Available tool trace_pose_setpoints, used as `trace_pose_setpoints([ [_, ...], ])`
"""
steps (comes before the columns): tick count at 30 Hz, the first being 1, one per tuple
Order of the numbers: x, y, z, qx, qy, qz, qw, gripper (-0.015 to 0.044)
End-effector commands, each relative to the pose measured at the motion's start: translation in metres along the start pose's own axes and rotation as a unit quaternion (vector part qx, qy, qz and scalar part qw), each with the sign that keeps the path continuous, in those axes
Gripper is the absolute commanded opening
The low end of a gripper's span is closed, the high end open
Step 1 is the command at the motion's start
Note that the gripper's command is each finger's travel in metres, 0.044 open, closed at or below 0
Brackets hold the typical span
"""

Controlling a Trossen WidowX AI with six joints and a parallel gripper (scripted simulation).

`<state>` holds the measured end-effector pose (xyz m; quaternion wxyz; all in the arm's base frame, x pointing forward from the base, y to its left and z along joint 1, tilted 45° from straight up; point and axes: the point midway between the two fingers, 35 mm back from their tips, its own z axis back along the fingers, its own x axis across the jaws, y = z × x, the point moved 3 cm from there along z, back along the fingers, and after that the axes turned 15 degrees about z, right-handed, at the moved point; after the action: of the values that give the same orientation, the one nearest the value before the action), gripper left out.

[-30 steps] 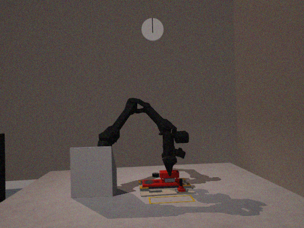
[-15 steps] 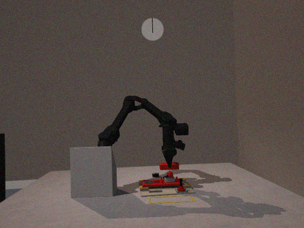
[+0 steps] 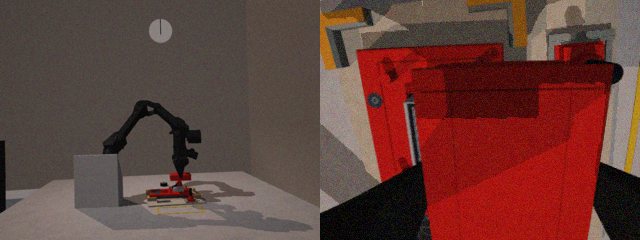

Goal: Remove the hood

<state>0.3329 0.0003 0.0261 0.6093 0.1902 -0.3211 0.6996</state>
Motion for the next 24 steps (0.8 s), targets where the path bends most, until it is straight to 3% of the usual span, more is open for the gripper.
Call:
trace_pose_setpoints([
  [1, -0.017, 0.000, 0.003, -0.002, 0.005, 0.002, 1.000, 0.0000],
  [24, -0.107, 0.032, 0.008, -0.003, 0.007, 0.004, 1.000, 0.0000],
])
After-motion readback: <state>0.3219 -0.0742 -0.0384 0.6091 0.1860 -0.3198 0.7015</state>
